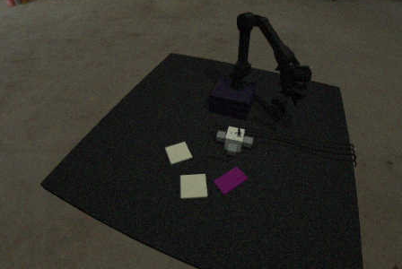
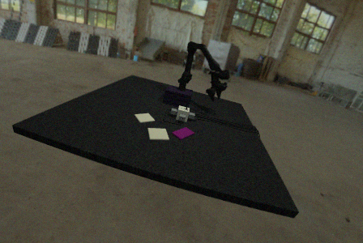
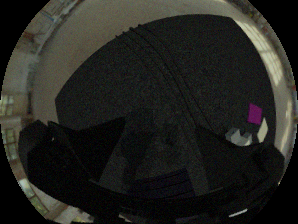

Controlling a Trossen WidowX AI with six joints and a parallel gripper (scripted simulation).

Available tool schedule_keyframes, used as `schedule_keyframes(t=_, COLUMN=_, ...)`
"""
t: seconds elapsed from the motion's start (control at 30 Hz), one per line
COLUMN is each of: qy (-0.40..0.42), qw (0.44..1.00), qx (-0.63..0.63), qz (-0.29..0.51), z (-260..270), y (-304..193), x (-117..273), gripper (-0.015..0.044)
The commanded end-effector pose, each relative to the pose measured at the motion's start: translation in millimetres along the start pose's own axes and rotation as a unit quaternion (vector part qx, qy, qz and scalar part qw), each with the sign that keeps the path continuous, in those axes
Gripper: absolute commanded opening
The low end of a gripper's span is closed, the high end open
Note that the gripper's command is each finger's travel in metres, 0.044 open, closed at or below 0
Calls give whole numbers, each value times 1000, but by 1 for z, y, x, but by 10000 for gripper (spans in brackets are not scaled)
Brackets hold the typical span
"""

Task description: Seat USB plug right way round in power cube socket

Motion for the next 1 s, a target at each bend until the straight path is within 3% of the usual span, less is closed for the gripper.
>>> schedule_keyframes(t=0.0, qy=-57, qw=949, qx=-311, qz=14, z=-63, y=12, x=6, gripper=440)
schedule_keyframes(t=0.13, qy=-86, qw=881, qx=-465, qz=18, z=-101, y=11, x=11, gripper=440)
schedule_keyframes(t=0.23, qy=-107, qw=799, qx=-592, qz=22, z=-132, y=6, x=15, gripper=440)
schedule_keyframes(t=0.47, qy=-150, qw=552, qx=-820, qz=24, z=-196, y=-14, x=28, gripper=440)
schedule_keyframes(t=0.67, qy=-177, qw=324, qx=-929, qz=17, z=-244, y=-39, x=40, gripper=440)
schedule_keyframes(t=0.97, qy=-178, qw=317, qx=-931, qz=17, z=-248, y=-41, x=41, gripper=440)
Point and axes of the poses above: the point midway between the two fingers, 35 mm back from their tips, its own x axis back along the fingers, its own z axis across the jaws, y = z × x, the point moved 10 cm from there along x, back along the fingers, and after that the axes turned 4 degrees about x, right-handed, at the moved point
